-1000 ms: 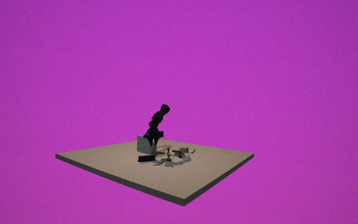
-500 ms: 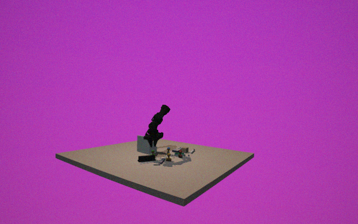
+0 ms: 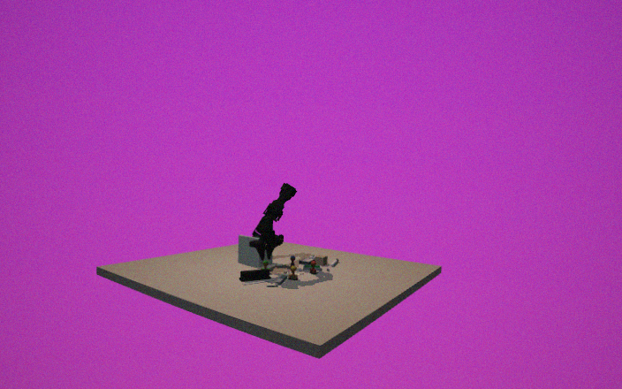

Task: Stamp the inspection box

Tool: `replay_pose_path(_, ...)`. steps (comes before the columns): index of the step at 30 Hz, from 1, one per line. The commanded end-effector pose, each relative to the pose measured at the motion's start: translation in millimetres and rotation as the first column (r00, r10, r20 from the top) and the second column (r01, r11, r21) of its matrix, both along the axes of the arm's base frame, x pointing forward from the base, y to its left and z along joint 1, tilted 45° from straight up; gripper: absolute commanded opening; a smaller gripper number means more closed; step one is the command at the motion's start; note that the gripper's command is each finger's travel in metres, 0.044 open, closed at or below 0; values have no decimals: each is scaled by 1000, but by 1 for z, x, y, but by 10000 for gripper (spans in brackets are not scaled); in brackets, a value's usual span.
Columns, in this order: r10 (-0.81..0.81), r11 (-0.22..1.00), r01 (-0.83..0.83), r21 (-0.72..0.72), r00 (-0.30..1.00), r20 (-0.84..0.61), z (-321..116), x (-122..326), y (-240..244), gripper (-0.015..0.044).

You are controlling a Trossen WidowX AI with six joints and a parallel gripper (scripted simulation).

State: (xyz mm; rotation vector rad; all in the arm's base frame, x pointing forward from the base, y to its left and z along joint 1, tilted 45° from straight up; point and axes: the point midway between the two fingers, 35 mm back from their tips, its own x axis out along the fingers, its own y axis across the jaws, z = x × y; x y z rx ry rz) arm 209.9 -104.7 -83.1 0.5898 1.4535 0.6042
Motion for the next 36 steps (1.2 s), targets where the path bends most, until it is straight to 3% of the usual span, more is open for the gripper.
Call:
replay_pose_path(1,-2,1000,2,6,1000,-4,-6,0,8,211)
replay_pose_path(31,-1,1000,1,9,1000,-3,-33,-1,36,211)
replay_pose_path(36,0,1000,0,8,1000,-1,-31,-1,33,178)
